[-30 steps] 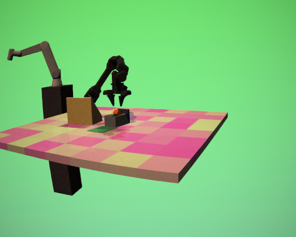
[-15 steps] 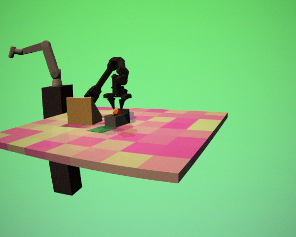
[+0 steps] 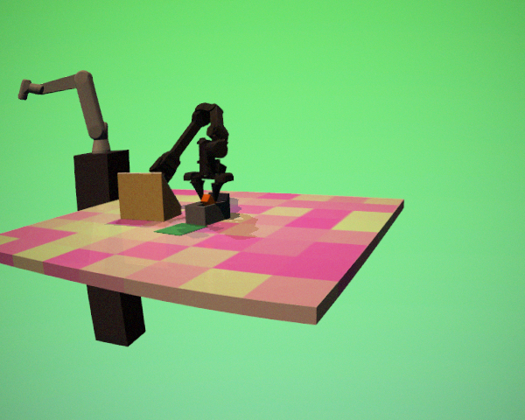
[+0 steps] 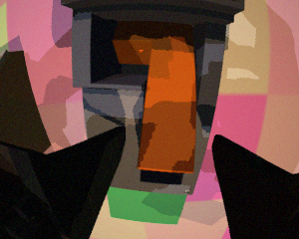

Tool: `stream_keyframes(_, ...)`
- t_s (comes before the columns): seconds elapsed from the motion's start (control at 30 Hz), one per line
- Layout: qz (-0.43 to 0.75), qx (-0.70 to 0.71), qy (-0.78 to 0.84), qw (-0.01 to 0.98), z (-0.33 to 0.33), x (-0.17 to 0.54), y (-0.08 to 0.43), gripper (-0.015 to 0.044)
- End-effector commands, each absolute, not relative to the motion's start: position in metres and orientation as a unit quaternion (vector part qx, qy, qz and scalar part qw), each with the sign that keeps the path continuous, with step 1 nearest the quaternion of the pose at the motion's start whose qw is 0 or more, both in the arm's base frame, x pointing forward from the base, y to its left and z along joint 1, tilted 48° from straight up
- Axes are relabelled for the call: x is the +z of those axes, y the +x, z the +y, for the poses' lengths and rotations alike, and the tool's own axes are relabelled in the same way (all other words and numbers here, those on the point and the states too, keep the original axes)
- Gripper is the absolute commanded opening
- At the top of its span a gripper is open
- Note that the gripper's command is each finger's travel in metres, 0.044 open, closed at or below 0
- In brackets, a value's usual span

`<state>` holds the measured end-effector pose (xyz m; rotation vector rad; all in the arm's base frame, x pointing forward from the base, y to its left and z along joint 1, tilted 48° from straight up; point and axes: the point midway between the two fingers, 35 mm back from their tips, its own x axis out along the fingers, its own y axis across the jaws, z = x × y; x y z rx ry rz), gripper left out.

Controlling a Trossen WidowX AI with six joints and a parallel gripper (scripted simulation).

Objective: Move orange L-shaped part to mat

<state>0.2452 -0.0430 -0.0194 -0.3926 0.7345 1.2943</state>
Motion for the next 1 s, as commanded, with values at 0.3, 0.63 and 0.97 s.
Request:
stream_keyframes(0.3, 0.332, 0.586, -0.177, 0.718, -0.04, -0.0217, 0.245, 0.0116)
stream_keyframes(0.63, 0.332, 0.586, -0.177, 0.718, -0.04, -0.0217, 0.245, 0.001)
stream_keyframes(0.97, 0.332, 0.586, -0.177, 0.718, -0.0426, -0.0192, 0.2447, 0.0)
